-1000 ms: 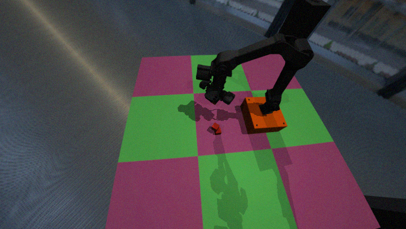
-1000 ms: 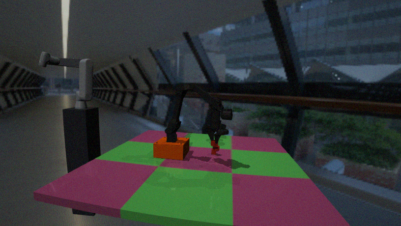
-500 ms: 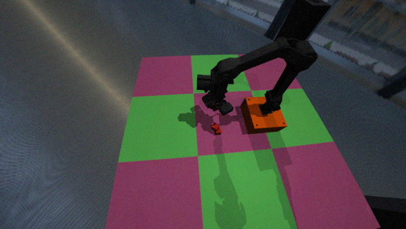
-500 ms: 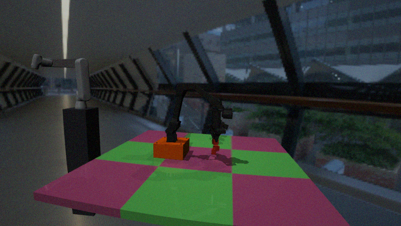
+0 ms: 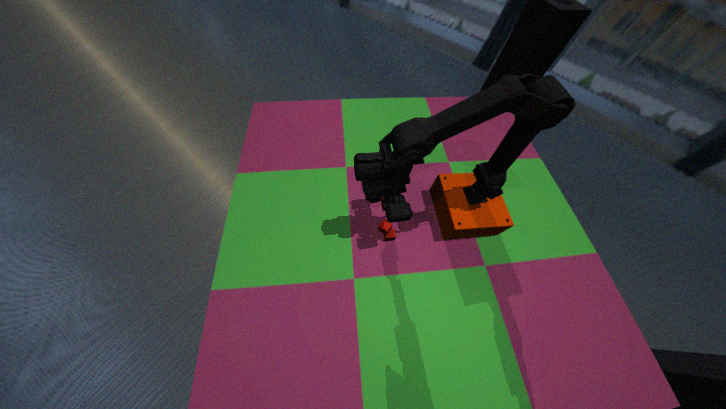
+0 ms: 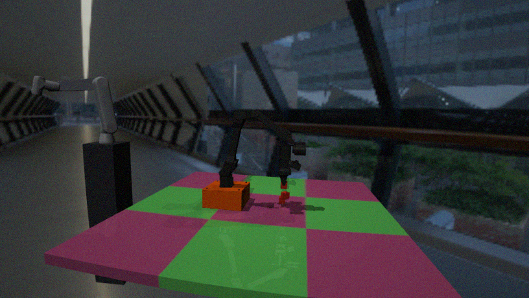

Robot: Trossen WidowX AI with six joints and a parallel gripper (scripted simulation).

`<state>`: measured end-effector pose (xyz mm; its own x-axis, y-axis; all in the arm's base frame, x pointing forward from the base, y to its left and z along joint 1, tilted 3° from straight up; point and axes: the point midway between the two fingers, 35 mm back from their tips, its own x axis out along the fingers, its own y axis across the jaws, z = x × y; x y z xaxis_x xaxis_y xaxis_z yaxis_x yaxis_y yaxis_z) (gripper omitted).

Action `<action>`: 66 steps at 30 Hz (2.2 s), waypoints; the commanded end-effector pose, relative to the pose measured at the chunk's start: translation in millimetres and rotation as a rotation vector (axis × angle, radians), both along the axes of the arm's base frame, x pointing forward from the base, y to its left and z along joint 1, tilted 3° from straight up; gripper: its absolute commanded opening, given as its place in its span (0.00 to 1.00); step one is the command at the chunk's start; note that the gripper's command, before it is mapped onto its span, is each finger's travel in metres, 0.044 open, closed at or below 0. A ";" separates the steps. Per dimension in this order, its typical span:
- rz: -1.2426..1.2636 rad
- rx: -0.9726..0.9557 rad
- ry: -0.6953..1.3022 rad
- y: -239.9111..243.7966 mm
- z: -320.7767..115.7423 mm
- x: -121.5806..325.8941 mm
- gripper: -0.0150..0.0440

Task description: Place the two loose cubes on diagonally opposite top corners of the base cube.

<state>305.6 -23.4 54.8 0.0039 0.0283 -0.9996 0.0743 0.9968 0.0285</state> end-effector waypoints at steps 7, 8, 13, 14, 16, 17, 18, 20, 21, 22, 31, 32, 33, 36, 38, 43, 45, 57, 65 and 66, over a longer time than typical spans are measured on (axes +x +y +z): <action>-0.236 0.007 0.014 27.9 -2.6 -3.8 0.43; -0.261 0.008 0.015 30.8 -2.7 -4.1 0.43; -0.390 0.009 0.020 44.8 -3.1 -6.2 0.43; -0.415 0.010 0.021 47.6 -3.2 -6.6 0.43; -0.467 0.010 0.023 53.2 -3.3 -7.7 0.43; -0.492 0.010 0.024 56.0 -3.4 -8.2 0.43; -0.518 0.011 0.025 58.7 -3.4 -8.8 0.43; -0.569 0.011 0.027 64.3 -3.6 -10.1 0.43; -0.595 0.012 0.028 67.0 -3.7 -10.7 0.43; -0.620 0.012 0.029 69.7 -3.8 -11.4 0.43; -0.736 0.013 0.034 81.9 -4.6 -14.9 0.43; -0.737 0.013 0.035 82.0 -6.1 -14.9 0.43; -0.738 0.013 0.035 82.1 -8.6 -14.9 0.43; -0.741 0.013 0.035 82.6 -17.9 -15.3 0.43; -0.744 0.013 0.035 82.8 -24.1 -15.8 0.43; -0.749 0.013 0.035 83.2 -34.6 -16.9 0.43; -0.749 0.013 0.035 83.2 -34.6 -16.9 0.43; -0.748 0.013 0.035 84.0 -48.3 -15.9 0.43; -0.747 0.013 0.035 84.7 -64.2 -15.5 0.43; -0.747 0.013 0.035 84.7 -64.2 -15.5 0.43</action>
<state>292.2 61.0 -5.8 -0.0008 0.0396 -0.9992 0.7307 0.6822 0.0264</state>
